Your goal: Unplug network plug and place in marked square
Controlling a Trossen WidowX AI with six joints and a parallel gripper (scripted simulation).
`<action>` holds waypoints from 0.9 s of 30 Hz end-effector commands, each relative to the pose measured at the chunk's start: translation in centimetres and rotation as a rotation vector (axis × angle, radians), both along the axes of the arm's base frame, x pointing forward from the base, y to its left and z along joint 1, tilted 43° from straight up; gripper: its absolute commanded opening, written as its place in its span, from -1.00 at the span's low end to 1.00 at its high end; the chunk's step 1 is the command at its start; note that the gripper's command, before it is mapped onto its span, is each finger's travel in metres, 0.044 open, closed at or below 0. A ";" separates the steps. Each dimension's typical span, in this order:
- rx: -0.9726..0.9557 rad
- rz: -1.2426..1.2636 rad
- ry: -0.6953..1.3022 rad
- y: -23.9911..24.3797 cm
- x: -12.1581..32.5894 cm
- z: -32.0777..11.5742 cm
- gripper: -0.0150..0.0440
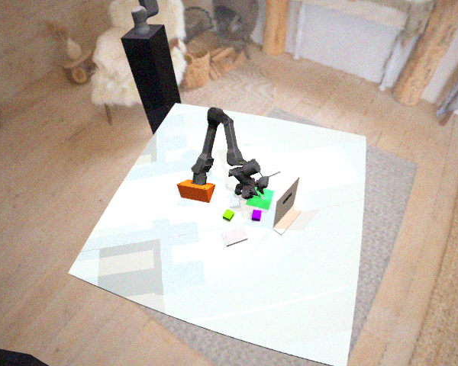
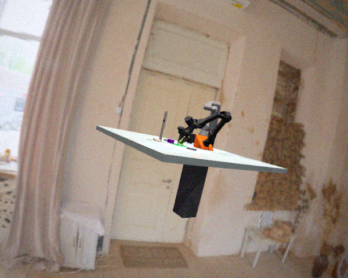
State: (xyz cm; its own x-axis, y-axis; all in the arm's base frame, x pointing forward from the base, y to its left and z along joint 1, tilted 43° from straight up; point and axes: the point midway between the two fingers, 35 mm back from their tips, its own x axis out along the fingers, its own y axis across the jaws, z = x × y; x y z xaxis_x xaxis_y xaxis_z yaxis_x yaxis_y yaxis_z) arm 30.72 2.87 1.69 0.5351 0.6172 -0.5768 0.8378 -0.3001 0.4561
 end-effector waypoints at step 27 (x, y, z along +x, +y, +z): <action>-0.005 0.003 0.003 -2.7 -0.9 2.3 0.04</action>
